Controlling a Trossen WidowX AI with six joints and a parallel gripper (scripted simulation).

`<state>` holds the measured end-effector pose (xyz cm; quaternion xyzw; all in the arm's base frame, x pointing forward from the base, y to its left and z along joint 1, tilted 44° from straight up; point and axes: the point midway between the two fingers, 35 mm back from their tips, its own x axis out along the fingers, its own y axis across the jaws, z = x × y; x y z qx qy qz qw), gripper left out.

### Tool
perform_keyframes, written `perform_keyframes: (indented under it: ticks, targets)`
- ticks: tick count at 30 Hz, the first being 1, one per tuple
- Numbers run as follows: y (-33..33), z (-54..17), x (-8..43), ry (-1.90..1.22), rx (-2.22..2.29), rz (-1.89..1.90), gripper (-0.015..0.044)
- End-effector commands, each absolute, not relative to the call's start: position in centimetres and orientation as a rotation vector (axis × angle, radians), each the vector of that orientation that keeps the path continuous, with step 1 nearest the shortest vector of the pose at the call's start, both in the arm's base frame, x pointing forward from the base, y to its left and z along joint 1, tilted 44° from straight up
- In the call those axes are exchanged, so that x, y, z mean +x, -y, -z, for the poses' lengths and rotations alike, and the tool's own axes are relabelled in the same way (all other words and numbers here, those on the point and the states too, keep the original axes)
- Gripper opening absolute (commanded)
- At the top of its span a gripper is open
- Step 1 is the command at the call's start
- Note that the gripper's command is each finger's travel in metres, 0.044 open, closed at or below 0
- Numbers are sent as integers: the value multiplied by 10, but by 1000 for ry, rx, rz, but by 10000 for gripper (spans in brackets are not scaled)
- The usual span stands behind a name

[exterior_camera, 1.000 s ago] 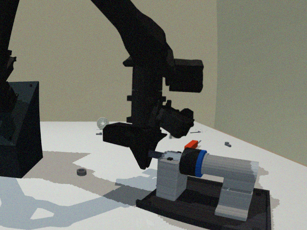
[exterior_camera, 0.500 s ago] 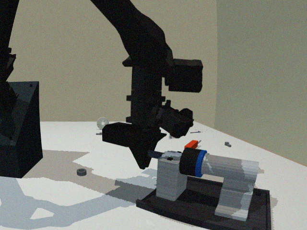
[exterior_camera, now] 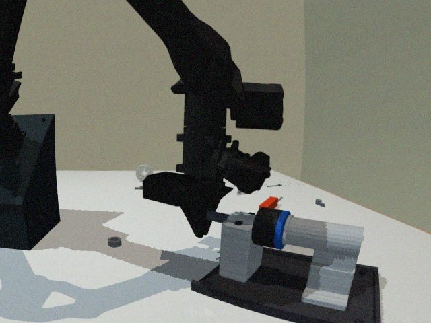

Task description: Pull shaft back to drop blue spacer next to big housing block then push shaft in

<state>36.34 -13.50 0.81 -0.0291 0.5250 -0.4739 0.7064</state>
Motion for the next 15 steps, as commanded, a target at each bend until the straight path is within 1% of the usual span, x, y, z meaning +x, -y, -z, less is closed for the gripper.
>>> perform_keyframes:
  ticks: [1,15]
  targets:
    - [135,-8,362,-1165,-63,1056,0]
    - [134,-7,361,-1165,-63,1056,0]
